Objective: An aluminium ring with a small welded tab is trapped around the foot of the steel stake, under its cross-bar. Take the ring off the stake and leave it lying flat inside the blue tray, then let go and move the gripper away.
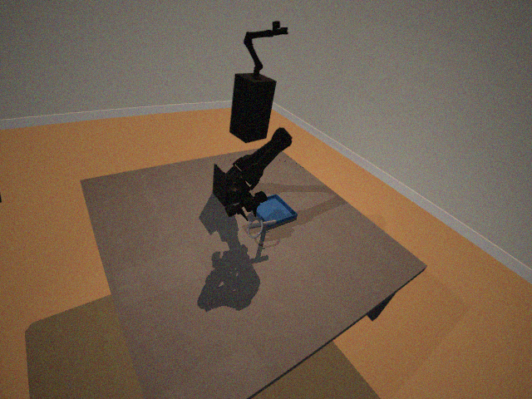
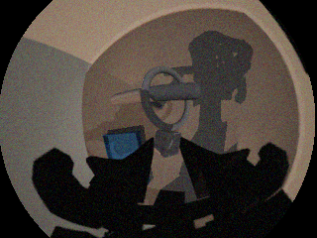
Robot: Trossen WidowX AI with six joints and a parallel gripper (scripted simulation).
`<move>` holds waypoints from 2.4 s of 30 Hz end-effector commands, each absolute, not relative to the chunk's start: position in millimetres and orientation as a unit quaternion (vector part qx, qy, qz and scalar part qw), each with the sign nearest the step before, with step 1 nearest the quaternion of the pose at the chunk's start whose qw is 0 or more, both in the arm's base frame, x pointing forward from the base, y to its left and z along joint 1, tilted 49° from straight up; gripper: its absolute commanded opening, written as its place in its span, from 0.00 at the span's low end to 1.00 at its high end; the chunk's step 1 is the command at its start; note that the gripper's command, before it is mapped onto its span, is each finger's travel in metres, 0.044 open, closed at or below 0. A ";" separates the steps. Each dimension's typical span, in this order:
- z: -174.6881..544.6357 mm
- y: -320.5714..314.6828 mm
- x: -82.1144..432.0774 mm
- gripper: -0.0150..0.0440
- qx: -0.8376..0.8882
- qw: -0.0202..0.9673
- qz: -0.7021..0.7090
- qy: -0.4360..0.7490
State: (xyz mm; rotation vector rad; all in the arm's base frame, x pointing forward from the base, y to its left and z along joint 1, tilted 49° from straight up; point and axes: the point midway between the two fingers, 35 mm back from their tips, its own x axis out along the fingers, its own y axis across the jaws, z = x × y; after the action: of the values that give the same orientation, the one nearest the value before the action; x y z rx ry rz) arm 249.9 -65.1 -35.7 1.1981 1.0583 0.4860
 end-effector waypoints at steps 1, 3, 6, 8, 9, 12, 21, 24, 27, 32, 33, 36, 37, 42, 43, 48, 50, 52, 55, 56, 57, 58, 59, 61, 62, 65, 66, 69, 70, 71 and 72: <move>-35.7 -69.7 250.0 0.25 0.529 0.675 0.215 0.467; -35.7 -70.0 249.9 0.25 0.529 0.675 0.215 0.467; -36.2 -72.9 248.9 0.25 0.529 0.675 0.215 0.467; -36.5 -74.3 248.4 0.25 0.529 0.675 0.215 0.467; -36.5 -74.5 248.3 0.25 0.529 0.675 0.215 0.467; -36.5 -74.5 248.3 0.25 0.529 0.675 0.215 0.467; -37.3 -79.3 246.6 0.25 0.529 0.675 0.215 0.467; -37.5 -80.3 246.3 0.25 0.529 0.675 0.215 0.467; -38.0 -83.4 245.2 0.25 0.529 0.675 0.215 0.467; -38.1 -84.1 244.9 0.25 0.529 0.675 0.215 0.467; -38.2 -84.5 244.8 0.25 0.529 0.675 0.215 0.467; -38.7 -87.3 243.8 0.25 0.529 0.675 0.215 0.467; -38.8 -88.2 243.5 0.25 0.529 0.675 0.214 0.467; -38.9 -88.9 243.3 0.25 0.529 0.675 0.214 0.467; -39.3 -89.2 243.1 0.25 0.529 0.675 0.214 0.467; -41.9 -91.4 242.1 0.25 0.529 0.676 0.214 0.467; -42.2 -91.7 242.0 0.25 0.529 0.676 0.214 0.467; -43.6 -92.9 241.4 0.25 0.529 0.676 0.214 0.467; -44.8 -93.9 240.9 0.25 0.529 0.676 0.214 0.467; -44.8 -93.9 240.9 0.25 0.529 0.676 0.214 0.467; -45.1 -94.2 240.8 0.25 0.529 0.676 0.214 0.467; -45.7 -94.7 240.5 0.25 0.529 0.676 0.214 0.467; -46.5 -95.3 240.2 0.25 0.528 0.676 0.214 0.467; -47.6 -96.3 239.7 0.25 0.528 0.676 0.214 0.467; -47.8 -96.4 239.7 0.25 0.528 0.676 0.214 0.467; -48.3 -96.8 239.5 0.25 0.528 0.676 0.214 0.467; -48.8 -97.3 239.2 0.25 0.528 0.676 0.214 0.467; -50.6 -98.8 238.5 0.25 0.528 0.676 0.214 0.467; -50.7 -98.9 238.5 0.25 0.528 0.676 0.214 0.467; -50.7 -98.9 238.5 0.25 0.528 0.676 0.214 0.467; -50.8 -99.0 238.4 0.25 0.528 0.676 0.214 0.467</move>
State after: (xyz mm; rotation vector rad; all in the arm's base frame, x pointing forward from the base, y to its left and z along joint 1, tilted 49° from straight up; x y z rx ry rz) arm 238.6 -95.7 -50.4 1.1958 1.0577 0.4839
